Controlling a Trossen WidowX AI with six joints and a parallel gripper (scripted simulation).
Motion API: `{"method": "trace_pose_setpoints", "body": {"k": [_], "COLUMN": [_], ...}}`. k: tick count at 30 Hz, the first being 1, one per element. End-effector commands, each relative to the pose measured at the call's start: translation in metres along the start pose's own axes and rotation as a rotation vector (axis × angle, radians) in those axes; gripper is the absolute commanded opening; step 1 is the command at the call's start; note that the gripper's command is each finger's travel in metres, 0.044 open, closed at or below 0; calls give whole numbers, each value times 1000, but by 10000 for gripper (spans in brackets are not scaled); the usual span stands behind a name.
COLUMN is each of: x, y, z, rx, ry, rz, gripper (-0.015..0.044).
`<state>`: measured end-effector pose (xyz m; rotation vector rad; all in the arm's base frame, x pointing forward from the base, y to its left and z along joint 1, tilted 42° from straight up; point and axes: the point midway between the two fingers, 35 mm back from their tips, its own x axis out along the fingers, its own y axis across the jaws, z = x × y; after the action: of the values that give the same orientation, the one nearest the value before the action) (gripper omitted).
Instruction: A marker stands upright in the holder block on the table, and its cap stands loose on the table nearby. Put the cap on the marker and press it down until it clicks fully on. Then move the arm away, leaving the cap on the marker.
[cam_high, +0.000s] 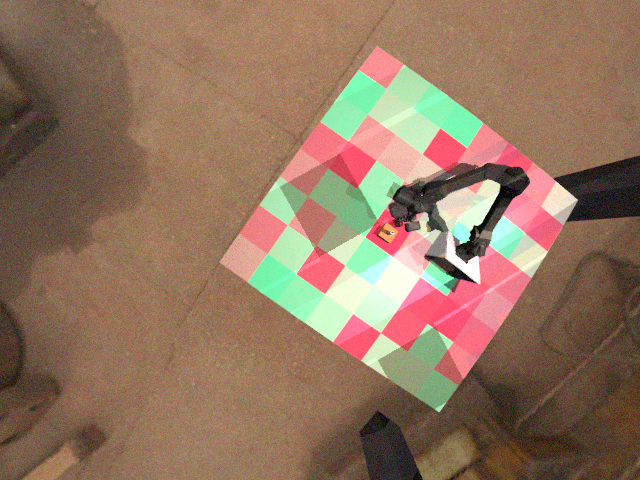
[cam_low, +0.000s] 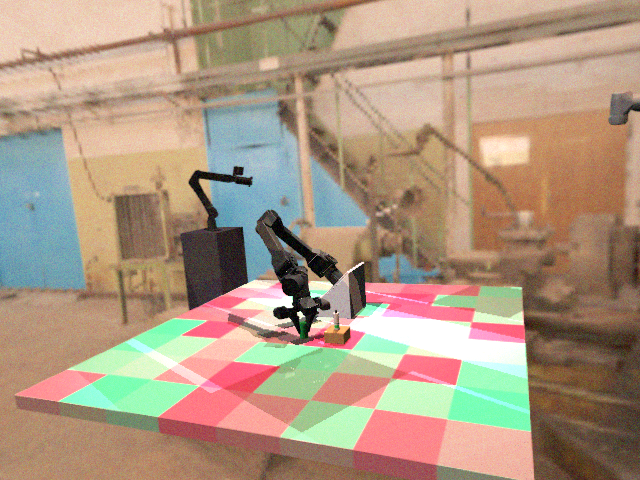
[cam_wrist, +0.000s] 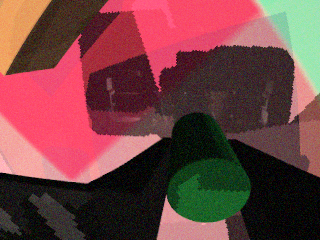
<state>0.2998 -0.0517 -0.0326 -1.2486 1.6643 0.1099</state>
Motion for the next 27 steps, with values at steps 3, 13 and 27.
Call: {"method": "trace_pose_setpoints", "body": {"k": [3,13,27], "x": [1,-26,-60], "y": [0,0,0], "z": [0,2,1], "rx": [-7,-7,-7], "ry": [3,1,1], "rz": [-1,1,1], "gripper": [71,0,0]}}
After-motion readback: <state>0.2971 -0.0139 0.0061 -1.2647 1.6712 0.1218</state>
